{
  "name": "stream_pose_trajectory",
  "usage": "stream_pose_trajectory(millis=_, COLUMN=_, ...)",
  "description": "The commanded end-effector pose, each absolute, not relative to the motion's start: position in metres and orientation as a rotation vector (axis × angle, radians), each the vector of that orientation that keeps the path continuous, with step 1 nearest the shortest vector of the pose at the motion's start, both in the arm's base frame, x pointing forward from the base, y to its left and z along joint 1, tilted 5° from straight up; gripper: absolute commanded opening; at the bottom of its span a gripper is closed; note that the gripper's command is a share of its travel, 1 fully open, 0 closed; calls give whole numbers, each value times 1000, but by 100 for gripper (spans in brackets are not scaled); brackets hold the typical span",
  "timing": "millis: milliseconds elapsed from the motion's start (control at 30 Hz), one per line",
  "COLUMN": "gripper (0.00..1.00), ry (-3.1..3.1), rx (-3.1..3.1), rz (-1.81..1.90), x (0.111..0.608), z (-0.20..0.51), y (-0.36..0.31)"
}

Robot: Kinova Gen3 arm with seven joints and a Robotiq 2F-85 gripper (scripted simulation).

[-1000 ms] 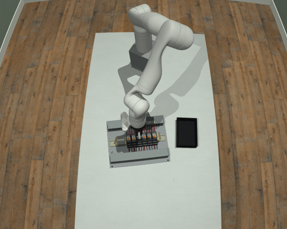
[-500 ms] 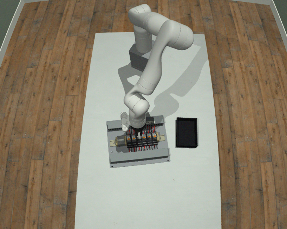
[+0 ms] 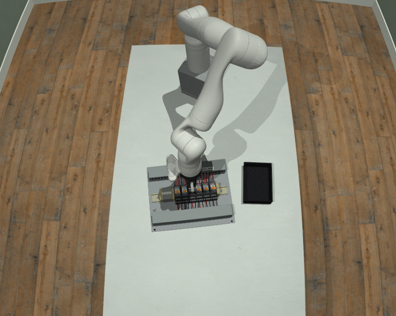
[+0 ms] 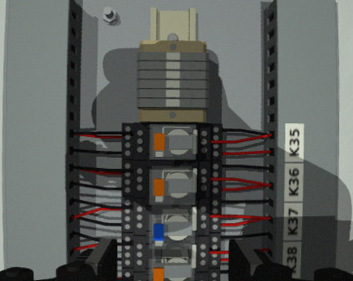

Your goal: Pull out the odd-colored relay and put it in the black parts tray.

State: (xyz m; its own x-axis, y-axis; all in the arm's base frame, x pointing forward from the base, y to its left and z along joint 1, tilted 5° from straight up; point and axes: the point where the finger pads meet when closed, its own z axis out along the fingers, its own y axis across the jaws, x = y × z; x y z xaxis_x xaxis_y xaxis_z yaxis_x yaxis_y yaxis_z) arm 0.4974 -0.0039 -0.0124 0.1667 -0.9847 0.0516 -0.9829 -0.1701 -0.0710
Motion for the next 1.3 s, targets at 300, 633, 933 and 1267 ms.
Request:
stream_pose_trajectory(millis=300, gripper=61, ry=2009, rx=-2382, rz=-135, x=498, z=-14, y=-4)
stream_pose_trajectory(millis=633, gripper=61, ry=2009, rx=-2382, rz=-135, x=500, z=-32, y=-5)
stream_pose_trajectory(millis=933, gripper=61, ry=2009, rx=-2382, rz=-135, x=501, z=-53, y=-5)
stream_pose_trajectory(millis=1267, gripper=61, ry=2009, rx=-2382, rz=-135, x=502, z=-55, y=-5)
